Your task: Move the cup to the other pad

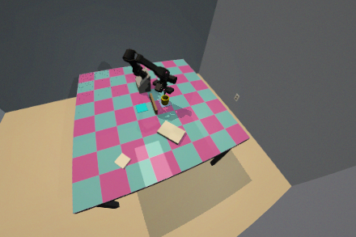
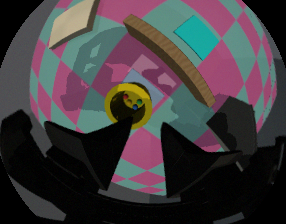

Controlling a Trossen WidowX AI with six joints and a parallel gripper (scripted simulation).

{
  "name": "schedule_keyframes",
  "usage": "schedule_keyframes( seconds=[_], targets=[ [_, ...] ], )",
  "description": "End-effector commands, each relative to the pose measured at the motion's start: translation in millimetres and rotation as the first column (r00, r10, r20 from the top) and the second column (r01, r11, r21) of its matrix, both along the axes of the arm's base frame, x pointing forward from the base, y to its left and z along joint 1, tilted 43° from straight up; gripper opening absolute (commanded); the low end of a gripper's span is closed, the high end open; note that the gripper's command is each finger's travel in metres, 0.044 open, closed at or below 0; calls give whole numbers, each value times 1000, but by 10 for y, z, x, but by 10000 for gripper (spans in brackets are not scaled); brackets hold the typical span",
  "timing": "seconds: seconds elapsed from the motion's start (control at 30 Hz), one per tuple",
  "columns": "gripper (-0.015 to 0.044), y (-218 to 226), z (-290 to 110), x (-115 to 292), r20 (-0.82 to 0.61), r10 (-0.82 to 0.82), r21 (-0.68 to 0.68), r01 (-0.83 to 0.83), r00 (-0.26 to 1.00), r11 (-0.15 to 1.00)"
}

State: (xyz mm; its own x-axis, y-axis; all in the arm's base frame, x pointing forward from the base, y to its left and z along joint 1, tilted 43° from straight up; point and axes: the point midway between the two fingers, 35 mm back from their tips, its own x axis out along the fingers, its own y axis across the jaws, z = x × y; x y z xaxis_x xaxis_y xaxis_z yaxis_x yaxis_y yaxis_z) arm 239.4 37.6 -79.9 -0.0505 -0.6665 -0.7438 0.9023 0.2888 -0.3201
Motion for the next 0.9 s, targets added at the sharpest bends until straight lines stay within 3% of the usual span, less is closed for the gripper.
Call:
schedule_keyframes(
  seconds=[0.0, 0.87],
  targets=[
    [167, -5, -10, 4, 6, -3, -11, 3, 1000, 1000],
    [167, -296, -315, -4, 6, -2, -12, 2, 1000, 1000]
  ],
)
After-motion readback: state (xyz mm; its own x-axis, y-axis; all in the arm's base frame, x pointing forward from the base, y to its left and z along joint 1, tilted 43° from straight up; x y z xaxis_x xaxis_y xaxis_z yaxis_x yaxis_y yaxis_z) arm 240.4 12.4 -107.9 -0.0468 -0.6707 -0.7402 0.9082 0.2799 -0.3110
